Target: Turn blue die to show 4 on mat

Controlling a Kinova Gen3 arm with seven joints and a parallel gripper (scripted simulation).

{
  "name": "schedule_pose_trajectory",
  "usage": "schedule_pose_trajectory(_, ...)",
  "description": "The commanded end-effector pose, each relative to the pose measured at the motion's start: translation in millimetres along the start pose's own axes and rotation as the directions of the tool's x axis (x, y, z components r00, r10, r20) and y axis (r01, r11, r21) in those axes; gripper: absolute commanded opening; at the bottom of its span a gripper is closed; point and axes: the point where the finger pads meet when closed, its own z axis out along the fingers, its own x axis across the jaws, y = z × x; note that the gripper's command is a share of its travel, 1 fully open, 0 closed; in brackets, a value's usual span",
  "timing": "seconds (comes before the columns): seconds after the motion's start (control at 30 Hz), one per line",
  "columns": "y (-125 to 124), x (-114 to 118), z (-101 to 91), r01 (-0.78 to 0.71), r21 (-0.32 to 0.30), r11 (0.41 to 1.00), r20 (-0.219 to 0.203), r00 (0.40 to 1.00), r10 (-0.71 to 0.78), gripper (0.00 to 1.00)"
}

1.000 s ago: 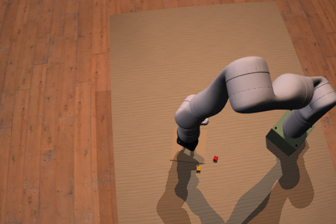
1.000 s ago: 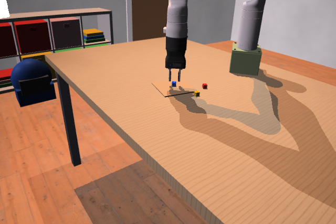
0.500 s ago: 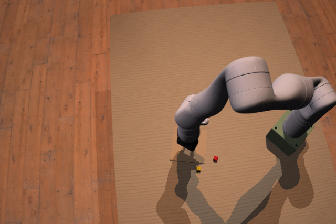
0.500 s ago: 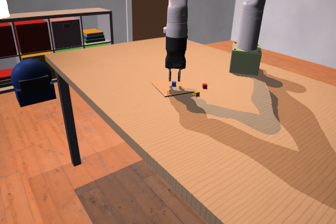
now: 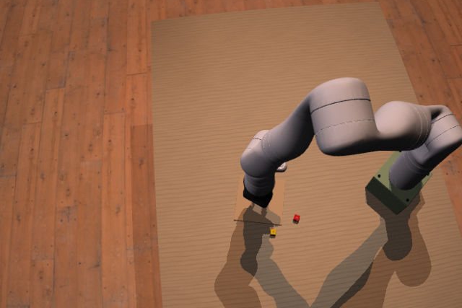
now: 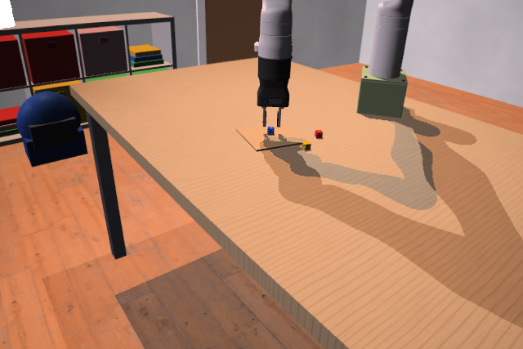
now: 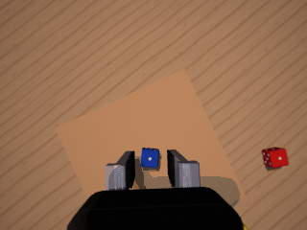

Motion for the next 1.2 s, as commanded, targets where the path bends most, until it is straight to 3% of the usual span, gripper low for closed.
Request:
schedule_pose_trajectory(0.0, 0, 0, -0.3, 0.000, -0.001, 1.000, 0.001, 1.000, 0.000, 0.64)
schedule_pose_trajectory(1.17, 0, -1, 19.4, 0.000, -0.001, 1.000, 0.001, 1.000, 0.000, 0.64)
